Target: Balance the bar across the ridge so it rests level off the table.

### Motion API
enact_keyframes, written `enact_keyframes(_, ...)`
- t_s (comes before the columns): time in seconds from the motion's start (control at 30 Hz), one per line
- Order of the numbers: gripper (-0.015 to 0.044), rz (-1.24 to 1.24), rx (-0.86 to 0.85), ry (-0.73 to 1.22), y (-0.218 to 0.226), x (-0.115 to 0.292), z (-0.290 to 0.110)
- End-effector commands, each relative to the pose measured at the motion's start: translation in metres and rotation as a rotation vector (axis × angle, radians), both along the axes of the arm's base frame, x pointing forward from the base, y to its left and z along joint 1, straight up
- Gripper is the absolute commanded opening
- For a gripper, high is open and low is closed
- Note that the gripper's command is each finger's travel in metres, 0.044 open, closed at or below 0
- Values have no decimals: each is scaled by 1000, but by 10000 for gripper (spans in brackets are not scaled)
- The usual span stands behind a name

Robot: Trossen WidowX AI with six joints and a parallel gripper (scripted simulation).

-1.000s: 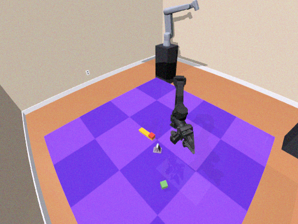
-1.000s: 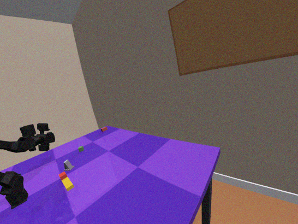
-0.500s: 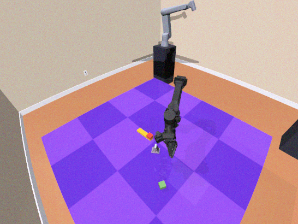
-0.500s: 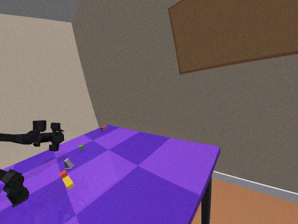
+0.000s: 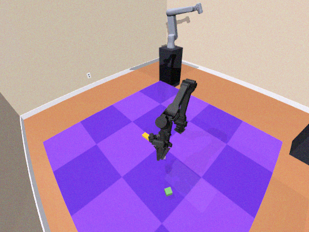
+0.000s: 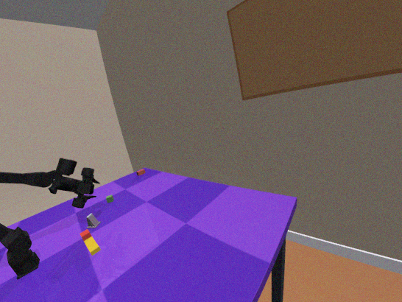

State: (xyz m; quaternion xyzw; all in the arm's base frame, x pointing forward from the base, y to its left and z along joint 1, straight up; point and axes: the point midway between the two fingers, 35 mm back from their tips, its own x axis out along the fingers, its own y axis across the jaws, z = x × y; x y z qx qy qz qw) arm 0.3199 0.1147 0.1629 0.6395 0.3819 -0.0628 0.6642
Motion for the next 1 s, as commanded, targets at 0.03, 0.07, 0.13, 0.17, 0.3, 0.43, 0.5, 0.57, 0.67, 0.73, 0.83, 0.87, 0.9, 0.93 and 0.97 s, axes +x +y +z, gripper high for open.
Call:
enact_keyframes(0.03,315,-58,-71,66,-27,4,-7)
enact_keyframes(0.07,315,-69,-85,81,-33,5,-9)
enact_keyframes(0.13,315,-91,-111,113,-44,5,-12)
enact_keyframes(0.17,315,-101,-124,129,-50,4,-14)
enact_keyframes(0.3,315,-141,-173,197,-73,2,-20)
enact_keyframes(0.43,315,-176,-216,268,-94,-3,-24)
enact_keyframes(0.5,315,-192,-236,304,-105,-7,-26)
enact_keyframes(0.57,315,-206,-254,342,-116,-11,-28)
enact_keyframes(0.67,315,-226,-279,399,-131,-18,-30)
enact_keyframes(0.73,315,-238,-294,439,-140,-23,-31)
enact_keyframes(0.83,315,-254,-313,499,-154,-32,-33)
enact_keyframes(0.87,315,-259,-319,519,-159,-35,-33)
enact_keyframes(0.9,315,-263,-324,539,-163,-38,-33)
enact_keyframes(0.93,315,-267,-329,560,-168,-41,-33)
enact_keyframes(0.97,315,-271,-333,580,-172,-45,-33)
